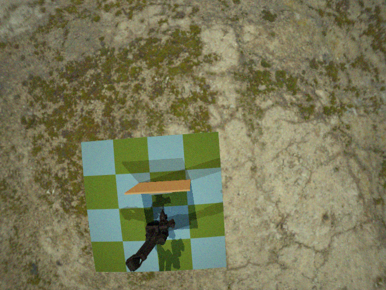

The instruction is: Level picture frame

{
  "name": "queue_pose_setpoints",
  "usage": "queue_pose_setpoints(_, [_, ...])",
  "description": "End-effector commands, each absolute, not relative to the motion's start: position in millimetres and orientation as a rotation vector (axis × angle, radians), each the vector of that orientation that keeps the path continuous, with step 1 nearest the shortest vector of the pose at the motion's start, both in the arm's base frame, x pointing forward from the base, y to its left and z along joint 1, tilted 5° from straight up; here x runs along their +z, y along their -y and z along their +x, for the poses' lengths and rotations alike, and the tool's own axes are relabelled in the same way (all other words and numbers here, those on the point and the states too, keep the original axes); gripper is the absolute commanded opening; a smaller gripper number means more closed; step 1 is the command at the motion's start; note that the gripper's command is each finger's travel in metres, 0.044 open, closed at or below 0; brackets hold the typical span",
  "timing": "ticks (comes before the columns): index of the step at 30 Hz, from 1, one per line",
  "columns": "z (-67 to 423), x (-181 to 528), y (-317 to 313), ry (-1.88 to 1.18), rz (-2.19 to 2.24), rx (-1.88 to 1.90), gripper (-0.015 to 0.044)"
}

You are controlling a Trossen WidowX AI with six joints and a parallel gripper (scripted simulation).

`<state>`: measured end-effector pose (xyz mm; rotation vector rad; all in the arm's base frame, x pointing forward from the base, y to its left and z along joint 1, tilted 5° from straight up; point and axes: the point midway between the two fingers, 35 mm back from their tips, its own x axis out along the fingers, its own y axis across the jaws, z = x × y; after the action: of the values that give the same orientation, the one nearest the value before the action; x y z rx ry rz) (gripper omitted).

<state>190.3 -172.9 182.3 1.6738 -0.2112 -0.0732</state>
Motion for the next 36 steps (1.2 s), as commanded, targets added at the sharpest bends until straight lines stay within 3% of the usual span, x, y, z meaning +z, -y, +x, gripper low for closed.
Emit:
queue_pose_setpoints(1, [212.0,169.1,172.9,0.201,1.623,-0.088,0.026])
queue_pose_setpoints(21, [215.3,169.0,178.2,0.2,1.62,-0.089,0.026])
queue_pose_setpoints(30, [289.9,175.9,191.9,0.206,1.62,-0.083,0.026])
queue_pose_setpoints(36, [292.2,175.9,191.8,0.206,1.62,-0.083,0.026])
